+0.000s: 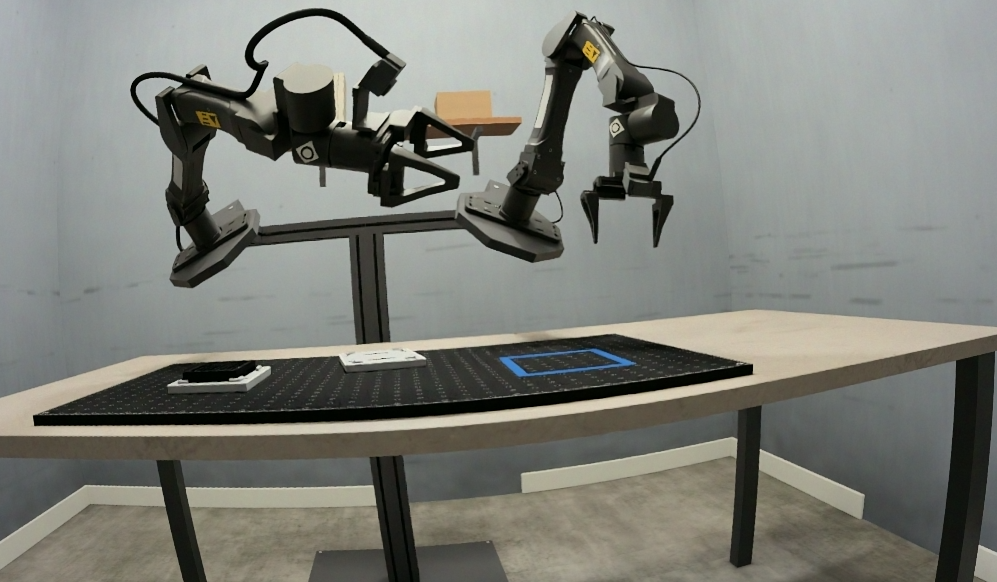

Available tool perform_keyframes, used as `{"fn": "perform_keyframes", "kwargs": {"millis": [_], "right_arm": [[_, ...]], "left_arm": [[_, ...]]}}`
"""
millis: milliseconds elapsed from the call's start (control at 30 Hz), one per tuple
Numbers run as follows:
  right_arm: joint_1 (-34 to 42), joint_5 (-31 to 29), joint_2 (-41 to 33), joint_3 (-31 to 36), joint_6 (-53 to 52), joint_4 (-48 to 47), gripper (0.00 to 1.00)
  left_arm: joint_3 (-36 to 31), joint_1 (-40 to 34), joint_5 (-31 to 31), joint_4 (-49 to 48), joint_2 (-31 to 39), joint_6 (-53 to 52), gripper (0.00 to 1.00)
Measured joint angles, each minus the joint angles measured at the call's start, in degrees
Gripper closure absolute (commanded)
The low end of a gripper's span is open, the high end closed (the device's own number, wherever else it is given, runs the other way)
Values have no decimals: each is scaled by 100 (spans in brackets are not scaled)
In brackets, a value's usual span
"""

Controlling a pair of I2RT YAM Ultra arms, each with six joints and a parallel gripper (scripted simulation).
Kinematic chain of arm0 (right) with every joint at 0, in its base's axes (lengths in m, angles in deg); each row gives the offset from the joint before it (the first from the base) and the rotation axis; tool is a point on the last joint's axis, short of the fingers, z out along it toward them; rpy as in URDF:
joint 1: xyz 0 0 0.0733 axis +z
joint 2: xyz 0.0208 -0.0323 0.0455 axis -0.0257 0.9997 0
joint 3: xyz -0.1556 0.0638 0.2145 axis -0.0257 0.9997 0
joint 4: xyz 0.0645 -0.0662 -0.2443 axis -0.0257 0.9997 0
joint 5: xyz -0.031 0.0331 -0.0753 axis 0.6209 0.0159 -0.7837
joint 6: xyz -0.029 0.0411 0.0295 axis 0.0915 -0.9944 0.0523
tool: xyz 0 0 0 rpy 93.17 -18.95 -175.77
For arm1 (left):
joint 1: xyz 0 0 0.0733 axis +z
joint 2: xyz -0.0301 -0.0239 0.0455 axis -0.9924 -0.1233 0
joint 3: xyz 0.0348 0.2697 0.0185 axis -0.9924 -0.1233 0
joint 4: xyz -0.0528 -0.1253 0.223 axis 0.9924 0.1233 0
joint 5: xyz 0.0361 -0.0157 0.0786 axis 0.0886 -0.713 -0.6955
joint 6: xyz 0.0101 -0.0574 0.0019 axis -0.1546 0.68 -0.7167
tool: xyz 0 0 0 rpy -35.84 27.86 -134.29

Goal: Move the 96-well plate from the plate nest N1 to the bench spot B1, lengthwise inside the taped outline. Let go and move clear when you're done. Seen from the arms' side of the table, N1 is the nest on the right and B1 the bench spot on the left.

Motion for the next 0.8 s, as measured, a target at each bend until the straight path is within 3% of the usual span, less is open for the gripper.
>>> {"fn": "perform_keyframes", "kwargs": {"millis": [800], "right_arm": [[-83,-151,-26,181,-24,-190,0]], "left_arm": [[-9,-151,-221,-212,2,33,0]]}}
